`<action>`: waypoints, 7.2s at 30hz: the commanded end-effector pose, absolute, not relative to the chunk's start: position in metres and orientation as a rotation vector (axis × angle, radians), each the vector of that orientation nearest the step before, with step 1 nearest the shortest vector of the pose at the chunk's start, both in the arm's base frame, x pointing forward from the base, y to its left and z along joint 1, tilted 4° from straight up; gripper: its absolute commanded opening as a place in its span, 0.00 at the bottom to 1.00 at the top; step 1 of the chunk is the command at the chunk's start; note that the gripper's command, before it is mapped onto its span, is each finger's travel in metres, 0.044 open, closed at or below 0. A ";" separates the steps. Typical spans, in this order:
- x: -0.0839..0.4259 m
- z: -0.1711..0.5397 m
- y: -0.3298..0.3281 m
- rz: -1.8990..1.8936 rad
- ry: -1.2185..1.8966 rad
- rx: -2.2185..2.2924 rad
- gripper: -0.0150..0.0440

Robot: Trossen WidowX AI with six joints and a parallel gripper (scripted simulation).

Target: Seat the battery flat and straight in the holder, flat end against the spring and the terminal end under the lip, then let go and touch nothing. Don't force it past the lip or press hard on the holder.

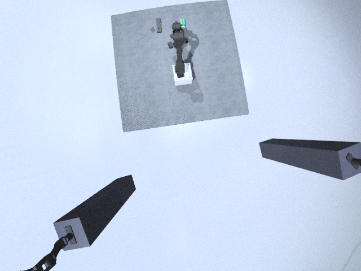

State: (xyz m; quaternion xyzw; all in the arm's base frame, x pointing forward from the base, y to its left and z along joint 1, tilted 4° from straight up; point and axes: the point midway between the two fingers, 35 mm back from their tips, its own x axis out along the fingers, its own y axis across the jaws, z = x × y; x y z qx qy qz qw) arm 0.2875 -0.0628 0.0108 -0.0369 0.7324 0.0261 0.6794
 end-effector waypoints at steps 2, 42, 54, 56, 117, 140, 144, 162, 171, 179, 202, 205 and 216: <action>0.286 -0.003 -0.064 0.055 1.729 -0.087 0.35; 0.296 -0.019 -0.063 0.049 1.972 -0.088 0.35; 0.299 -0.022 -0.063 0.051 2.008 -0.085 0.35; 0.301 -0.022 -0.063 0.051 2.008 -0.085 0.35; 0.318 -0.027 -0.062 0.063 1.889 -0.067 0.35; 0.314 -0.031 -0.063 0.072 1.780 -0.061 0.35; 0.313 -0.031 -0.063 0.073 1.761 -0.060 0.35; 0.309 -0.033 -0.064 0.079 1.678 -0.061 0.35; 0.306 -0.035 -0.064 0.082 1.637 -0.064 0.35; 0.305 -0.036 -0.064 0.083 1.626 -0.066 0.35; 0.291 -0.038 -0.065 0.082 1.630 -0.070 0.35; 0.291 -0.038 -0.065 0.082 1.630 -0.070 0.35; 0.291 -0.038 -0.065 0.082 1.630 -0.070 0.53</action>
